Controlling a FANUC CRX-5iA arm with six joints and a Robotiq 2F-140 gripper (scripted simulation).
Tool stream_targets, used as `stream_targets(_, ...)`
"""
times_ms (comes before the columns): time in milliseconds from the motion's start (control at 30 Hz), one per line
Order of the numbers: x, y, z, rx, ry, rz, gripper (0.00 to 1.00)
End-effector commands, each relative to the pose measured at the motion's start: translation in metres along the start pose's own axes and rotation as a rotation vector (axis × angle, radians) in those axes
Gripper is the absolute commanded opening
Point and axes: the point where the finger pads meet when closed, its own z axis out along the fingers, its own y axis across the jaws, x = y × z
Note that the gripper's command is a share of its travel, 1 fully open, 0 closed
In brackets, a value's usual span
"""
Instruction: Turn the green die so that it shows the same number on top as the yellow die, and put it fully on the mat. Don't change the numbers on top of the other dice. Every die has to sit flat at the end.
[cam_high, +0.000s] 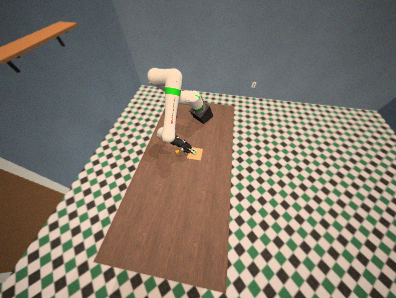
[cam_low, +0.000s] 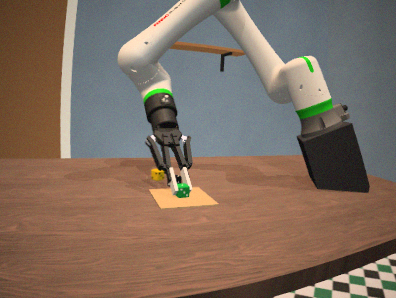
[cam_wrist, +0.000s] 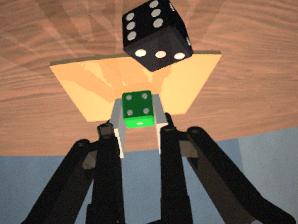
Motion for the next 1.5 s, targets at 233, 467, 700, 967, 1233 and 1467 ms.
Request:
stream_targets(233, 0.0, -0.0002, -0.0001, 0.0, 0.0, 0.0, 0.16)
stream_targets(467, 0.0, -0.0002, -0.0001, 0.0, 0.0, 0.0, 0.21)
stream_targets(700, 0.0, -0.0002, -0.0001, 0.0, 0.0, 0.0, 0.26)
stream_targets(967, 0.0, -0.0002, -0.0001, 0.0, 0.0, 0.0, 0.4)
stream_targets(1233, 0.0, -0.0002, -0.0001, 0.0, 0.0, 0.0, 0.4)
stream_targets(1467, -0.0001, -0.0002, -0.0001, 0.0, 0.0, 0.0, 0.4)
